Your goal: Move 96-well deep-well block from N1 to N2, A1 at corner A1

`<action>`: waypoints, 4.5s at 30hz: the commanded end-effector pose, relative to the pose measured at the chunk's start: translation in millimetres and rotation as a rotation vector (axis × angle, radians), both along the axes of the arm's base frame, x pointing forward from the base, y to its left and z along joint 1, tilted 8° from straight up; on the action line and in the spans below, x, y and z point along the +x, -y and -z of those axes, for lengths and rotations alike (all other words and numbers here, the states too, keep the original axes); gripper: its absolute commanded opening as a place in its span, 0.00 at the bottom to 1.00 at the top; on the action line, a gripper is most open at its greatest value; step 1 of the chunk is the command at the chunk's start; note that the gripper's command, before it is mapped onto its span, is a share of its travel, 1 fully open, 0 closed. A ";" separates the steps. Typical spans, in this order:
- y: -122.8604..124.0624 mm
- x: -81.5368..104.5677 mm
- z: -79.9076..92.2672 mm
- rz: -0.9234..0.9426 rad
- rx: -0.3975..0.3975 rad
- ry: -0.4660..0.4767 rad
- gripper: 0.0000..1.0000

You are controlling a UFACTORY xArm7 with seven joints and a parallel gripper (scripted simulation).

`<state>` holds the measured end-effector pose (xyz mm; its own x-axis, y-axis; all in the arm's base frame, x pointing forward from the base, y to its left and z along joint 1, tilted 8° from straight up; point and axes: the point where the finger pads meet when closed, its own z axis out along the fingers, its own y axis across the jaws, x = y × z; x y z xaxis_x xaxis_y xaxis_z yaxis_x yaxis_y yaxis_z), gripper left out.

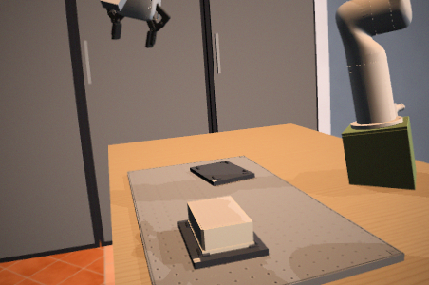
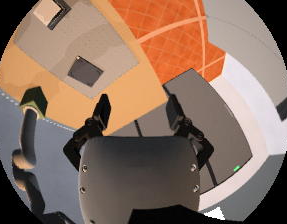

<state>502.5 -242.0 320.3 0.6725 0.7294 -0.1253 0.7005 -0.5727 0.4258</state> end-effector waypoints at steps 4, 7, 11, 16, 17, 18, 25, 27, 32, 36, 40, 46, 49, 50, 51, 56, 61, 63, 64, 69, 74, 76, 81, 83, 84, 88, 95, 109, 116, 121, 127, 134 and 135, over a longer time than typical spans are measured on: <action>-25.1 17.0 20.6 -0.003 0.000 0.002 1.00; -31.2 20.6 25.9 -0.003 0.000 0.002 1.00; -38.4 23.2 32.4 -0.062 0.011 -0.027 1.00; -56.4 29.8 48.4 -0.109 0.020 -0.051 1.00; -60.0 31.1 51.6 -0.109 0.020 -0.051 1.00; -63.6 32.4 54.9 -0.109 0.020 -0.051 1.00; -85.3 40.2 74.1 -0.109 0.020 -0.051 1.00; -88.8 41.6 77.4 -0.109 0.020 -0.051 1.00; -107.3 44.5 93.9 -0.210 0.049 -0.106 1.00; -122.1 46.8 107.2 -0.210 0.049 -0.106 1.00; -137.0 49.1 120.5 -0.210 0.049 -0.106 1.00; -151.8 51.4 133.8 -0.210 0.049 -0.106 1.00; -161.7 51.3 142.6 -0.265 0.070 -0.138 1.00; -165.4 51.1 145.9 -0.292 0.080 -0.154 1.00; -169.2 50.9 149.3 -0.307 0.086 -0.163 1.00; -187.8 49.6 165.9 -0.307 0.086 -0.163 1.00; -199.0 49.0 175.9 -0.307 0.086 -0.163 1.00; -206.5 48.5 182.6 -0.307 0.086 -0.163 1.00; -210.2 48.3 185.9 -0.307 0.086 -0.163 1.00; -224.6 45.9 198.5 -0.359 0.111 -0.196 1.00; -243.0 40.9 214.6 -0.399 0.131 -0.222 1.00; -246.7 39.8 217.9 -0.399 0.131 -0.222 1.00; -261.5 35.9 230.8 -0.399 0.131 -0.223 1.00; -268.9 33.9 237.3 -0.399 0.131 -0.223 1.00; -272.6 32.9 240.5 -0.399 0.131 -0.223 1.00; -282.9 29.3 249.4 -0.423 0.146 -0.240 1.00; -300.8 20.7 264.5 -0.485 0.183 -0.285 1.00; -339.4 2.1 297.2 -0.485 0.183 -0.285 1.00; -339.4 2.1 297.2 -0.485 0.183 -0.285 1.00; -339.2 2.2 298.8 -0.485 0.183 -0.285 1.00; -338.3 2.9 307.1 -0.485 0.183 -0.285 1.00; -337.1 3.7 317.0 -0.485 0.183 -0.285 1.00; -336.9 3.9 318.6 -0.485 0.183 -0.285 1.00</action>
